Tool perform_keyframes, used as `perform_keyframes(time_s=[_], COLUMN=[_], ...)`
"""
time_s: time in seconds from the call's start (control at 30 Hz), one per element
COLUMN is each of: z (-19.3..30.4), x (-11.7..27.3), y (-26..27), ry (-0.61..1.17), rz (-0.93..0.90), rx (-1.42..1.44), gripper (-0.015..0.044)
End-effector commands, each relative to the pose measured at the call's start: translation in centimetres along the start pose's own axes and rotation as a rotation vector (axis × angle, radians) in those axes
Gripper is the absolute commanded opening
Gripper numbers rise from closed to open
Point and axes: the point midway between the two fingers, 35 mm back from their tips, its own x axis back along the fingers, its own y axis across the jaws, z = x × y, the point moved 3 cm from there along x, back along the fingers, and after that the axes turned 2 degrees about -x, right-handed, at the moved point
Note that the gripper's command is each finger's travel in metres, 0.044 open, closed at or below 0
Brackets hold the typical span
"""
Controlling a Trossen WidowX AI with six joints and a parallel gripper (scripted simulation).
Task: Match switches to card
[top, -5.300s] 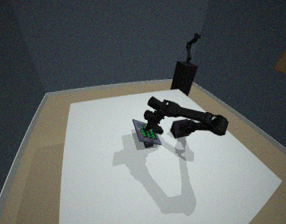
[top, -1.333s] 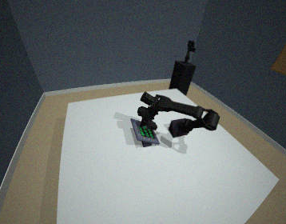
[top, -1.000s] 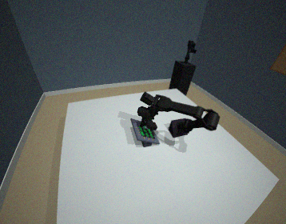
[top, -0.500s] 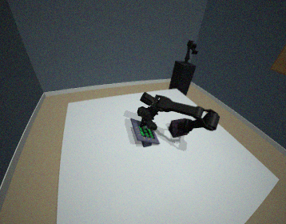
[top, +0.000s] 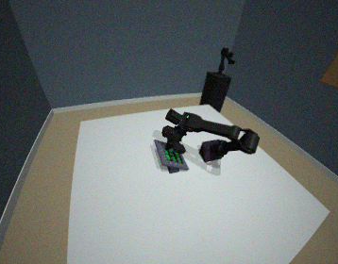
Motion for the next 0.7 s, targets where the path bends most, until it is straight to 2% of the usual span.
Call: perform_keyframes(time_s=[0.0, 0.5, 0.57, 0.67], z=[0.0, 0.0, 0.0, 0.3], x=[-0.1, -0.3, 0.8, 5.1], y=[-0.1, -0.1, -0.1, -0.2], ry=[0.002, 0.002, -0.002, -0.017], rz=[0.003, 0.003, 0.003, 0.006], rx=[-0.004, -0.004, -0.001, -0.005], gripper=[0.0000, 0.0000, 0.0000, 0.0000])
